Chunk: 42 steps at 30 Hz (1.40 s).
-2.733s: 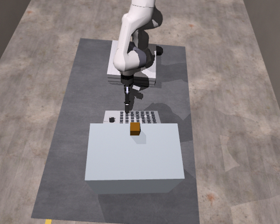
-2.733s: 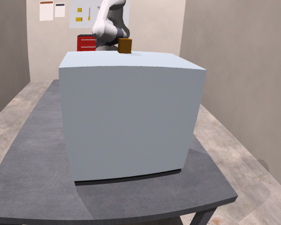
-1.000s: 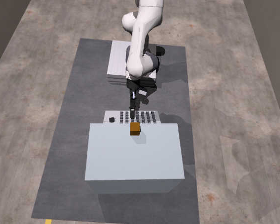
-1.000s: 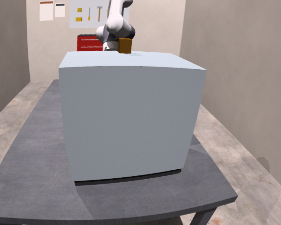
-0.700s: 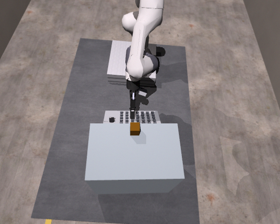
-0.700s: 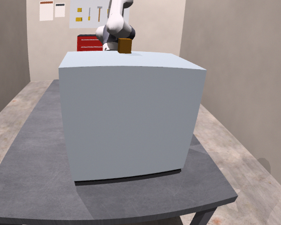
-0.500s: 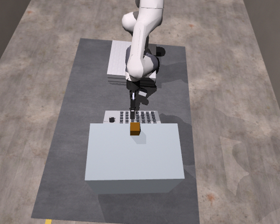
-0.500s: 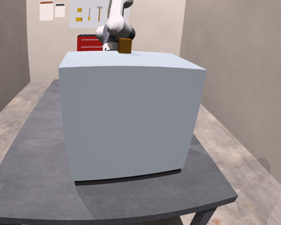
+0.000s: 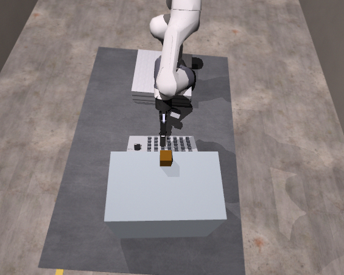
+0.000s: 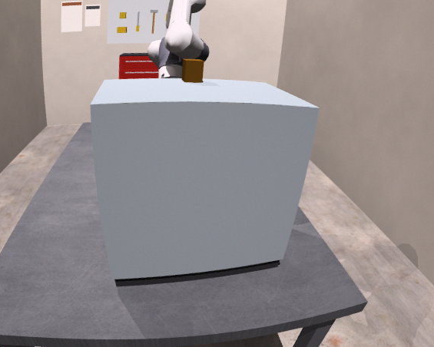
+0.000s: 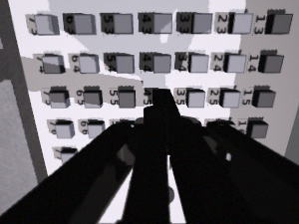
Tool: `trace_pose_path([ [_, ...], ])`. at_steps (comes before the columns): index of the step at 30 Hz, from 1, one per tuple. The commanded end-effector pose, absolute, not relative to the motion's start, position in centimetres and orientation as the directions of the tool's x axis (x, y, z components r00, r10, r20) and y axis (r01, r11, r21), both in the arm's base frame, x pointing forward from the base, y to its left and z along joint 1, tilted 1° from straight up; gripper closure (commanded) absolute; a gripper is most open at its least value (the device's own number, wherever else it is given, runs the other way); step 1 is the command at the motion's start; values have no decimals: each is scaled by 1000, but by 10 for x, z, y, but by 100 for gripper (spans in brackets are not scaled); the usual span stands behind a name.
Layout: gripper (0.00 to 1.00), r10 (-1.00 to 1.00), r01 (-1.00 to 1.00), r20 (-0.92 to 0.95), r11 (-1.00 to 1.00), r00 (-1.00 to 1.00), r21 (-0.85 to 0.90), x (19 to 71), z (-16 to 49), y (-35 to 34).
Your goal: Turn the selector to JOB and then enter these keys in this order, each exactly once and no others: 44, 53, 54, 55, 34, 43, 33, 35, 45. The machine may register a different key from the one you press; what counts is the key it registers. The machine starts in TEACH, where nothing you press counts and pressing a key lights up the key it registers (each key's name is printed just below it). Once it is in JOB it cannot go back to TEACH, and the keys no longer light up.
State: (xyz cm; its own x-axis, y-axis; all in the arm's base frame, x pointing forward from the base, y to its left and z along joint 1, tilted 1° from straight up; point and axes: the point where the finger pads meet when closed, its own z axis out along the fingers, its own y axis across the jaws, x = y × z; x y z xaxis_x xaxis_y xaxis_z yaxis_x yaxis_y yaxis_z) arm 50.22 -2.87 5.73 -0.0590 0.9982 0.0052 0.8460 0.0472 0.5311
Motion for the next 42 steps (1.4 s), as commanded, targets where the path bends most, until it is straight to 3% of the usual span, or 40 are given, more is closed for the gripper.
trace_pose_path([
  [1, 90, 999, 846, 12, 39, -53, 531, 503, 57, -28],
  [42, 90, 999, 846, 12, 39, -53, 531, 509, 48, -28],
])
